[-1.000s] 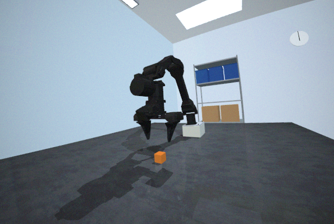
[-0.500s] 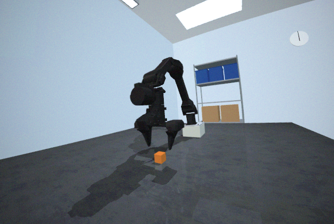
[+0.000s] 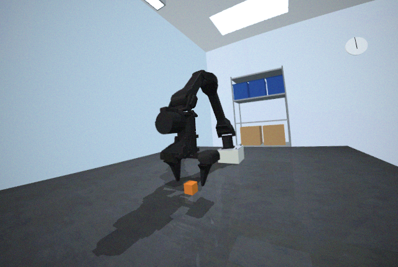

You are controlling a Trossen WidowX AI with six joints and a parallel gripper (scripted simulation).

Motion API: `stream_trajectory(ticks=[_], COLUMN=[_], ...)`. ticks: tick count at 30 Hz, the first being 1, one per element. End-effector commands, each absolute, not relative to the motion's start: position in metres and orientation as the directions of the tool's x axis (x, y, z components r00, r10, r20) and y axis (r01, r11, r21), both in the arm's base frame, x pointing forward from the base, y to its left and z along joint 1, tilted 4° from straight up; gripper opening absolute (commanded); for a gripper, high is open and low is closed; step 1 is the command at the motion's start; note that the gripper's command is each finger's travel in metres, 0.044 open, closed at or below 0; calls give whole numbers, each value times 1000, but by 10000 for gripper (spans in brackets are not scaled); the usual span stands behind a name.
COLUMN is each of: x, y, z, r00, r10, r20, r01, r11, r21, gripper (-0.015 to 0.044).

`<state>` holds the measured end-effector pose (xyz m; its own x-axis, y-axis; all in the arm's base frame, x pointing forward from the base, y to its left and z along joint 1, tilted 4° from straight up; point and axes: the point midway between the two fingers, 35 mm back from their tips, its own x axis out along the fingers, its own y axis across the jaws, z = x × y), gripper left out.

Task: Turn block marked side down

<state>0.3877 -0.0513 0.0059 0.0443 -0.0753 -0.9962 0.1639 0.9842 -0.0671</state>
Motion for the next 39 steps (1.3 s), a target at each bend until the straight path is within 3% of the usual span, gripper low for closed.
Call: stream_trajectory(ticks=[1, 7, 19, 35, 39], x=[385, 385, 385, 385, 385], y=[-51, -52, -52, -51, -50], z=[-6, -10, -10, -9, 15], r00=[29, 29, 29, 29, 29], r10=[-71, -71, -71, -71, -71], r20=[-997, -997, -997, -997, -997], r01=[159, 159, 159, 159, 159], r11=[985, 985, 985, 985, 985], r21=[-65, -65, -65, -65, -65], gripper=[440, 440, 125, 0, 0])
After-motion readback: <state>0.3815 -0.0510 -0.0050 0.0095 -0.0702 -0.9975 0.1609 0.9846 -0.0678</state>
